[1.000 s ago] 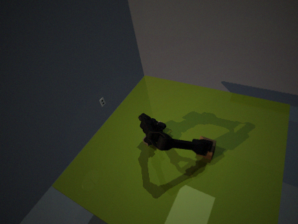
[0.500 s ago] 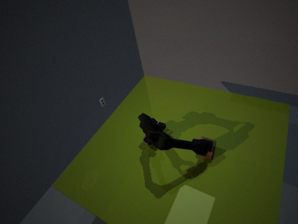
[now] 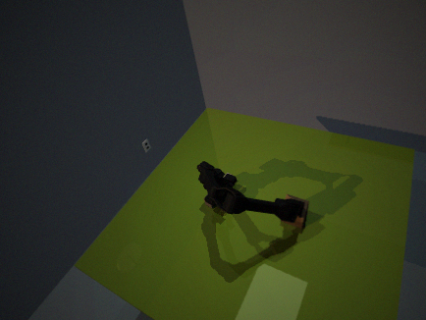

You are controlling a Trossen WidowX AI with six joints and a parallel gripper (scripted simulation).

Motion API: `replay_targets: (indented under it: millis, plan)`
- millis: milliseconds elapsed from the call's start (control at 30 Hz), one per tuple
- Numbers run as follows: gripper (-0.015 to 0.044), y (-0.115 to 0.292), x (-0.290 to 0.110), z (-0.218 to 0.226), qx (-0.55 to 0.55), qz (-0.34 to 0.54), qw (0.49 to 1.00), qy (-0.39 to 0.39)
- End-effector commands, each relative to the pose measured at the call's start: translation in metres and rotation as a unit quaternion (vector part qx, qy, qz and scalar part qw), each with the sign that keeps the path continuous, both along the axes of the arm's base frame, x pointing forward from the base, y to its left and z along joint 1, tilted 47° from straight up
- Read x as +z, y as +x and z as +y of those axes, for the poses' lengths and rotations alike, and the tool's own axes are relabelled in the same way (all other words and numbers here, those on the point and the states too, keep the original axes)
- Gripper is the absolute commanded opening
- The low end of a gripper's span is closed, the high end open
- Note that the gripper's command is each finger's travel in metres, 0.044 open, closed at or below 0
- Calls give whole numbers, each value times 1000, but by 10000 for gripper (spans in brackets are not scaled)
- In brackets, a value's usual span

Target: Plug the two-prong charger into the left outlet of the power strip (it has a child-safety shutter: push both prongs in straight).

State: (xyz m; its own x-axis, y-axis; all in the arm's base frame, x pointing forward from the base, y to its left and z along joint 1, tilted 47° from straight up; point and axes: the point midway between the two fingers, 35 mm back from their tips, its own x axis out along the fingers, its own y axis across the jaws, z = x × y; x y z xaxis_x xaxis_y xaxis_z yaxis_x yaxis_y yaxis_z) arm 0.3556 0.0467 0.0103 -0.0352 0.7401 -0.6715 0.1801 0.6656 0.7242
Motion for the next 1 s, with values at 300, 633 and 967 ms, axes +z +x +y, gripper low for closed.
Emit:
replay_targets:
  millis: [300, 633, 967]
  plan:
    - [0, 11, 0, -2, -1, -12, 1000, -1]
    - [0, 10, 0, -2, -1, -12, 1000, -1]
    - [0, 9, 0, -2, -1, -12, 1000, -1]
